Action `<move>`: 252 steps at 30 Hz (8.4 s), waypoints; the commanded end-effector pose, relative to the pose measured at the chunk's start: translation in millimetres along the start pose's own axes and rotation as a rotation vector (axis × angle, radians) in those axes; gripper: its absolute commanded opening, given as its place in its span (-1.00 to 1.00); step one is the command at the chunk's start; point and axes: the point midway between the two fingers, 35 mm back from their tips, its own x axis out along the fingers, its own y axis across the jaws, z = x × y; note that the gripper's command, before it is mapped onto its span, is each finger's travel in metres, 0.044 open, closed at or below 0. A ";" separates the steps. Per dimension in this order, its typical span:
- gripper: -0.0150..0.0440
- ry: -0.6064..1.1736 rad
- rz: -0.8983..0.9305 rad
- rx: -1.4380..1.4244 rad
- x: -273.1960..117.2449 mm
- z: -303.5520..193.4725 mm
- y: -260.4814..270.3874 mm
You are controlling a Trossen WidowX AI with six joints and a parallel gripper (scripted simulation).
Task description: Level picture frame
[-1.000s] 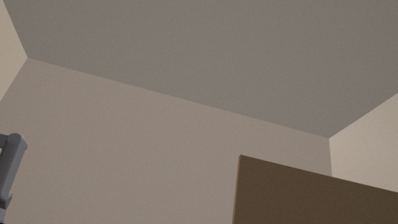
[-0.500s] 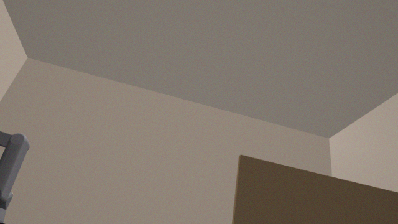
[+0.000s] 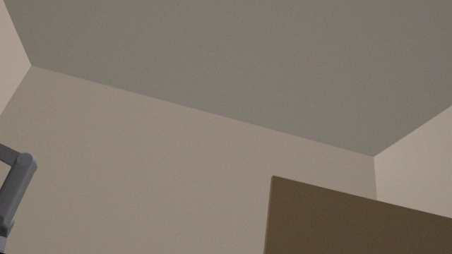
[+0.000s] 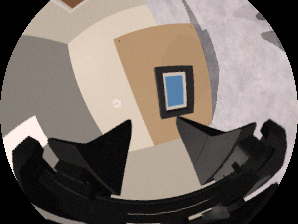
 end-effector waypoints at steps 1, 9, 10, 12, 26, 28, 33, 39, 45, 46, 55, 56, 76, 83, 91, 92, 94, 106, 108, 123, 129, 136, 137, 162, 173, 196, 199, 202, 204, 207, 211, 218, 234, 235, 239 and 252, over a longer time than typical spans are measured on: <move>0.39 0.001 -0.002 0.003 -0.2 -0.2 -0.2; 0.39 0.001 -0.002 0.003 -0.2 -0.2 -0.2; 0.39 0.001 -0.002 0.003 -0.2 -0.2 -0.2; 0.39 0.001 -0.002 0.003 -0.2 -0.2 -0.2; 0.39 0.001 -0.002 0.003 -0.2 -0.2 -0.2; 0.39 0.001 -0.002 0.003 -0.2 -0.2 -0.2; 0.39 0.001 -0.002 0.003 -0.2 -0.2 -0.2; 0.39 0.001 -0.002 0.003 -0.2 -0.2 -0.2; 0.39 0.001 -0.002 0.003 -0.2 -0.2 -0.2; 0.39 0.001 -0.002 0.003 -0.2 -0.2 -0.2; 0.39 0.001 -0.002 0.003 -0.2 -0.2 -0.2; 0.39 0.001 -0.002 0.003 -0.2 -0.2 -0.2; 0.39 0.004 0.000 -0.084 55.3 0.1 -27.2; 0.39 0.005 0.000 -0.106 65.2 2.3 -39.2; 0.39 0.005 0.001 -0.106 70.3 -5.4 -41.4; 0.39 0.005 0.001 -0.106 70.3 -5.4 -41.4; 0.39 0.005 0.001 -0.106 70.3 -5.4 -41.4; 0.39 0.007 0.002 -0.106 125.0 -11.1 -40.2; 0.39 0.008 0.002 -0.106 139.7 -8.7 -40.7; 0.39 0.008 0.002 -0.106 150.3 -6.0 -41.3; 0.39 0.008 0.002 -0.106 151.8 -6.2 -41.2; 0.39 0.008 0.003 -0.106 161.7 -7.1 -40.9; 0.39 0.009 0.003 -0.106 163.3 -7.1 -40.9; 0.39 0.010 0.003 -0.107 190.1 -6.6 -41.0; 0.39 0.010 0.003 -0.107 190.1 -6.6 -41.0; 0.28 0.010 0.003 -0.107 190.3 -7.1 -40.9; 0.21 0.010 0.003 -0.107 190.3 -7.1 -40.9; 0.14 0.010 0.003 -0.107 190.3 -7.1 -40.9; 0.10 0.010 0.003 -0.107 190.3 -7.1 -40.9; 0.03 0.010 0.003 -0.107 190.3 -7.1 -40.9; -0.06 0.010 0.003 -0.107 190.3 -7.1 -40.9; -0.22 0.010 0.003 -0.107 190.3 -7.1 -40.9; -0.49 0.010 0.003 -0.107 190.2 -6.8 -39.8; -0.49 0.010 0.003 -0.107 190.2 -6.8 -39.5; -0.49 0.010 0.003 -0.107 190.2 -6.7 -38.3; -0.49 0.010 0.003 -0.107 190.2 -7.0 -34.1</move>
